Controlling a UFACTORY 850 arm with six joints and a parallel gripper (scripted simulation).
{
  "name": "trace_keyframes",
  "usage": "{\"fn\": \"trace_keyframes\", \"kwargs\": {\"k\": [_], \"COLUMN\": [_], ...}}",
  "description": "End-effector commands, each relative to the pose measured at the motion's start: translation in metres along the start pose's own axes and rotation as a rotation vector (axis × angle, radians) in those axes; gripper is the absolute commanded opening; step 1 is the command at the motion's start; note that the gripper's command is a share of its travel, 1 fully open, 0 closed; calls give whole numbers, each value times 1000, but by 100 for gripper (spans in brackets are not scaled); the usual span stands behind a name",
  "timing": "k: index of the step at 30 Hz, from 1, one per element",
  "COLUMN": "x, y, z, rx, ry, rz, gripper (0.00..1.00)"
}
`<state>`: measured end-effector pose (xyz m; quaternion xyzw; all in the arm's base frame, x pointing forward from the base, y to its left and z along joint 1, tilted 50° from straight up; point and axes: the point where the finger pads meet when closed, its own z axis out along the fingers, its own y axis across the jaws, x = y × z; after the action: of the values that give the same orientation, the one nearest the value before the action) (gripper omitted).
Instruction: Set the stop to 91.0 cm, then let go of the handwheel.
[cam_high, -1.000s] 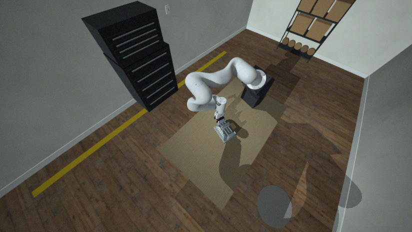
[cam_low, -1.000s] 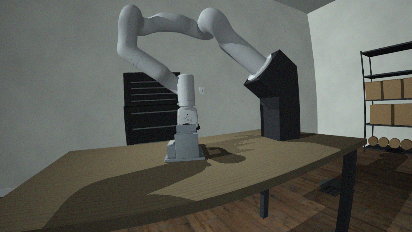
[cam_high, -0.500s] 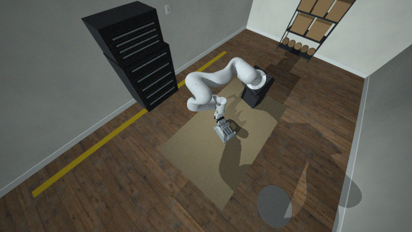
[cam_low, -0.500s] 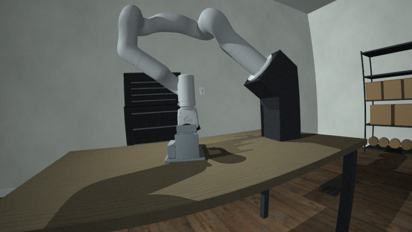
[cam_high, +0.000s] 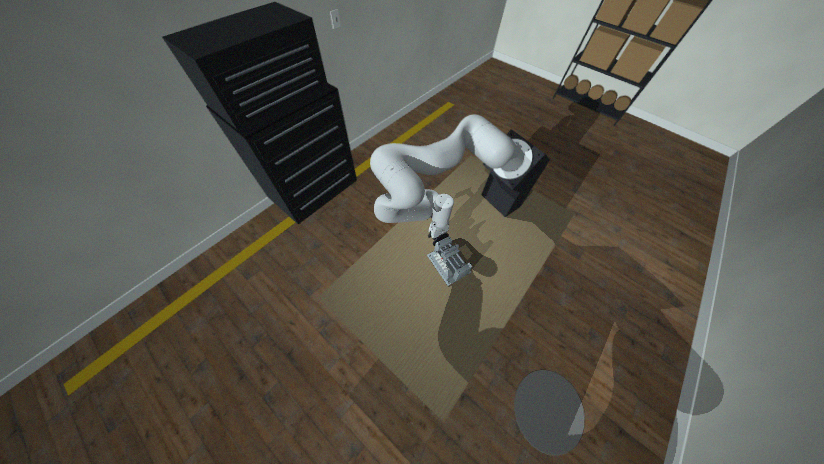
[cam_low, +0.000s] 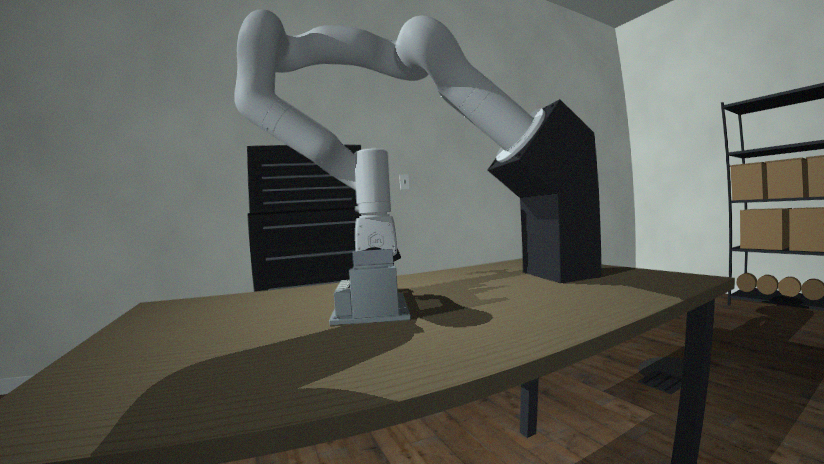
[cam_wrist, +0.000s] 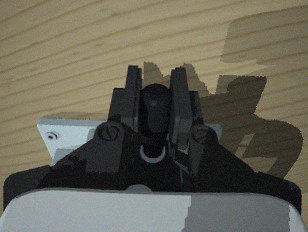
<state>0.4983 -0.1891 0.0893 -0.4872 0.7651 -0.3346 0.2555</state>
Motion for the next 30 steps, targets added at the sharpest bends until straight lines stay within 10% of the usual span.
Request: {"fn": "trace_keyframes", "kwargs": {"k": [1,30], "x": [0,0], "y": [0,-4], "z": [0,0], "rx": [1,1], "ry": [0,0], "rz": [0,0], "gripper": [6,6]}}
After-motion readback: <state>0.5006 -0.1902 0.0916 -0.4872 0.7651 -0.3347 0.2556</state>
